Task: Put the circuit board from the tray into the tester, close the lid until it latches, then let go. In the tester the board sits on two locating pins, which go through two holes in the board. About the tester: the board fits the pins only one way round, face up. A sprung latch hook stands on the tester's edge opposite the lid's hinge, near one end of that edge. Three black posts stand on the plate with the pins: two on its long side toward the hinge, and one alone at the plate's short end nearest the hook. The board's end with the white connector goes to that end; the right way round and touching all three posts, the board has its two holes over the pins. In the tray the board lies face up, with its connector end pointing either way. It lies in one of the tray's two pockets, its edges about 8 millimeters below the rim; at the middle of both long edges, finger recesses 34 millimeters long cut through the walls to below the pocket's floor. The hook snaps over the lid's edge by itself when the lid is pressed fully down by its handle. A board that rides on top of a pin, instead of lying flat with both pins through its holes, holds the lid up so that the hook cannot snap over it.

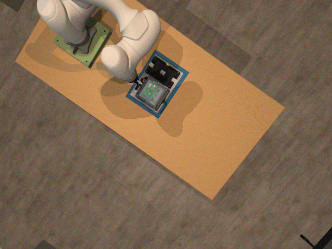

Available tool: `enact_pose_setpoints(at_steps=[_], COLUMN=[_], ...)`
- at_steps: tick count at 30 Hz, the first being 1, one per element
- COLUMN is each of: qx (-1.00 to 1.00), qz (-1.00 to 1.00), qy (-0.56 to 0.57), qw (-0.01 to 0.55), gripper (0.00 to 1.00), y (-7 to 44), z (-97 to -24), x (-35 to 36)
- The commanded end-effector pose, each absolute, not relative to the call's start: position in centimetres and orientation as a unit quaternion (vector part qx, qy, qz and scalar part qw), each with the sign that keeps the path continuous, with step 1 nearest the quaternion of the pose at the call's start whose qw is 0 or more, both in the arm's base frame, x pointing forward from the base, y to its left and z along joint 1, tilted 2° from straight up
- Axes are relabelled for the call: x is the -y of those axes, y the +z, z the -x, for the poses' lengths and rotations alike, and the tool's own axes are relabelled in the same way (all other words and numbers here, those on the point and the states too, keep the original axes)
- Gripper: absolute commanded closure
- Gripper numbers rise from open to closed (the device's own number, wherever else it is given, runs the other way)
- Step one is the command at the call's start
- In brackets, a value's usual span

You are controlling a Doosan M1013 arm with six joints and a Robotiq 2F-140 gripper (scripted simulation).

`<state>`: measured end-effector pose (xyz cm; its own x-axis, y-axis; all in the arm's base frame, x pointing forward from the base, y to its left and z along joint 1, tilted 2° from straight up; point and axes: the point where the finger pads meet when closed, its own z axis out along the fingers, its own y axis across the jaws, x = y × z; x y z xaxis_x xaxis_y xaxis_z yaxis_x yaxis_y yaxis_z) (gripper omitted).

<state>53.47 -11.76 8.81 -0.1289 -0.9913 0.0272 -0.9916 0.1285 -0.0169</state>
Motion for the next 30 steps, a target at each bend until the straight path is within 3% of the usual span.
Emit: enact_pose_setpoints(at_steps=[1, 26, 27, 30], qx=[0.751, 0.751, 0.751, 0.751], qz=[-0.66, -0.66, -0.66, -0.66], qy=[0.015, 0.015, 0.015, 0.015], qw=[0.005, 0.005, 0.005, 0.005], gripper=[1.0, 1.0, 0.7, 0.7], y=[8.76, 8.5, 8.5, 8.5], z=[-53.46, -53.46, -53.46, -53.46], x=[11.76, 11.77, 11.77, 11.77])
